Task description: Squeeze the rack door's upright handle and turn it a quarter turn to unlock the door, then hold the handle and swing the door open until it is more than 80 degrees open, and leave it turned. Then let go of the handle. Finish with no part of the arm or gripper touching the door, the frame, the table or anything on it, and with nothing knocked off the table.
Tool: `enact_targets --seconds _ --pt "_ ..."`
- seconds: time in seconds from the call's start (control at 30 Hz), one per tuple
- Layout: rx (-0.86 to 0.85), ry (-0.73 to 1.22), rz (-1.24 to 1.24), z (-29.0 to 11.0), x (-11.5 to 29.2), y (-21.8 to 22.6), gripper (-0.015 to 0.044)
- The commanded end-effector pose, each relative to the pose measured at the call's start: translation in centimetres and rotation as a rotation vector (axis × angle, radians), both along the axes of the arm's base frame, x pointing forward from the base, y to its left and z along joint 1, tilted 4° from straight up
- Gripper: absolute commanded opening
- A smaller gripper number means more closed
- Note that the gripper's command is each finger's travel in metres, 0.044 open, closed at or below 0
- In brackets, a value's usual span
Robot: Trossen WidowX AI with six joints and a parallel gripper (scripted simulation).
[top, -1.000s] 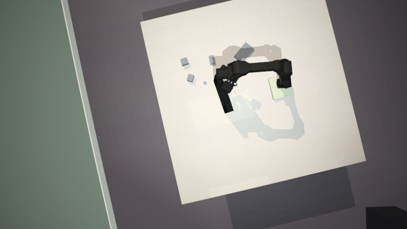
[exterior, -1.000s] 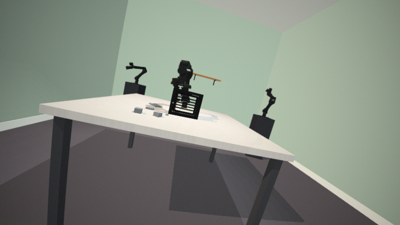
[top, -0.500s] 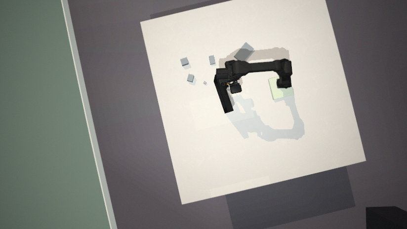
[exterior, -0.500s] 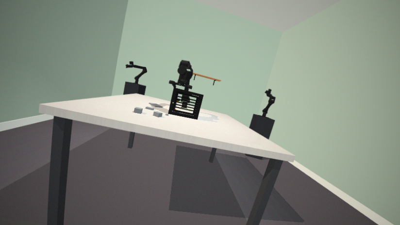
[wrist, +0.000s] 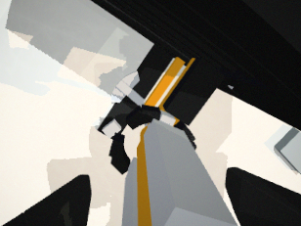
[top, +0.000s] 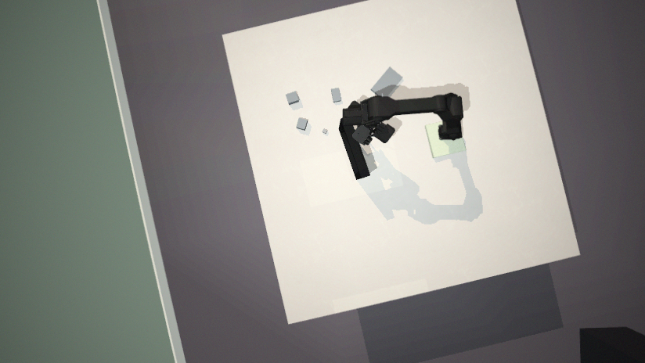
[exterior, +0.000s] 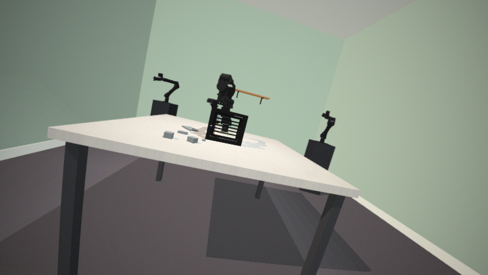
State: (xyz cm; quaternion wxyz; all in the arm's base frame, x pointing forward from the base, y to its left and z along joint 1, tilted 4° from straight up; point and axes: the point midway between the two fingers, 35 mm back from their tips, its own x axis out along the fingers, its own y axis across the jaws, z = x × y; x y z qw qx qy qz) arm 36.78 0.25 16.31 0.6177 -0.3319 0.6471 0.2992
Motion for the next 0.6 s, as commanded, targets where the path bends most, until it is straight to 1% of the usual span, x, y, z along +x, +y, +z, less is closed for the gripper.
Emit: enact_targets --seconds 0.0,0.57 --pt "0.006 0.012 0.163 -0.1 -0.03 0.04 0.0299" --pt "0.021 0.062 1.004 -0.11 -0.03 0.04 0.0299"
